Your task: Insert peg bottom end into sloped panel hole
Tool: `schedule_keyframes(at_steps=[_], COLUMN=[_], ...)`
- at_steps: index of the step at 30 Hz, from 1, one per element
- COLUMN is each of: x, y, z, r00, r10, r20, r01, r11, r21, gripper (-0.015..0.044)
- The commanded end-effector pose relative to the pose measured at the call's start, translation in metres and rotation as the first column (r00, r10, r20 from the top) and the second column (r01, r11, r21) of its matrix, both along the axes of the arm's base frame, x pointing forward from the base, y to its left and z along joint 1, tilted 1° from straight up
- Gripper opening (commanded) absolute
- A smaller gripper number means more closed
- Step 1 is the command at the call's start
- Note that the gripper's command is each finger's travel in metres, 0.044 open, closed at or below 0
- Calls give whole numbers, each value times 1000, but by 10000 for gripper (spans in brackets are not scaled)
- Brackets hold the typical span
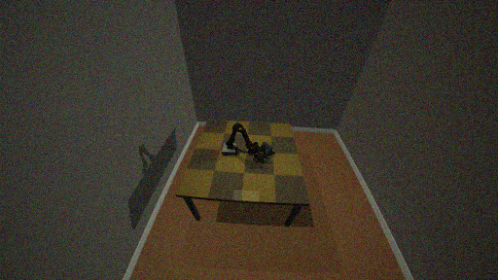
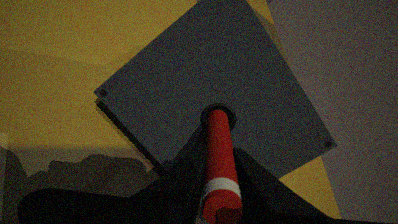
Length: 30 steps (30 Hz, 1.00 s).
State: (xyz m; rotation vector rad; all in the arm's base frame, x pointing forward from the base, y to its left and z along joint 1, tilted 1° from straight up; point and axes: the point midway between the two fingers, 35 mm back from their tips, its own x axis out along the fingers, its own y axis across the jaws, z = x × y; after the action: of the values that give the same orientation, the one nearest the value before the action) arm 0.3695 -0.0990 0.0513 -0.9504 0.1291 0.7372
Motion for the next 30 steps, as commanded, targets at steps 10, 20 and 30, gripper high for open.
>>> schedule_keyframes(at_steps=[10,20,30], x=[7,12,17], y=[5,8,11], z=[-5,-7,-8], r00=[1000,1000,1000], r10=[-3,-3,-3], r20=[-5,-5,-4], r01=[3,3,3], r11=[1000,1000,1000], r21=[2,2,3], gripper=[0,0,0])
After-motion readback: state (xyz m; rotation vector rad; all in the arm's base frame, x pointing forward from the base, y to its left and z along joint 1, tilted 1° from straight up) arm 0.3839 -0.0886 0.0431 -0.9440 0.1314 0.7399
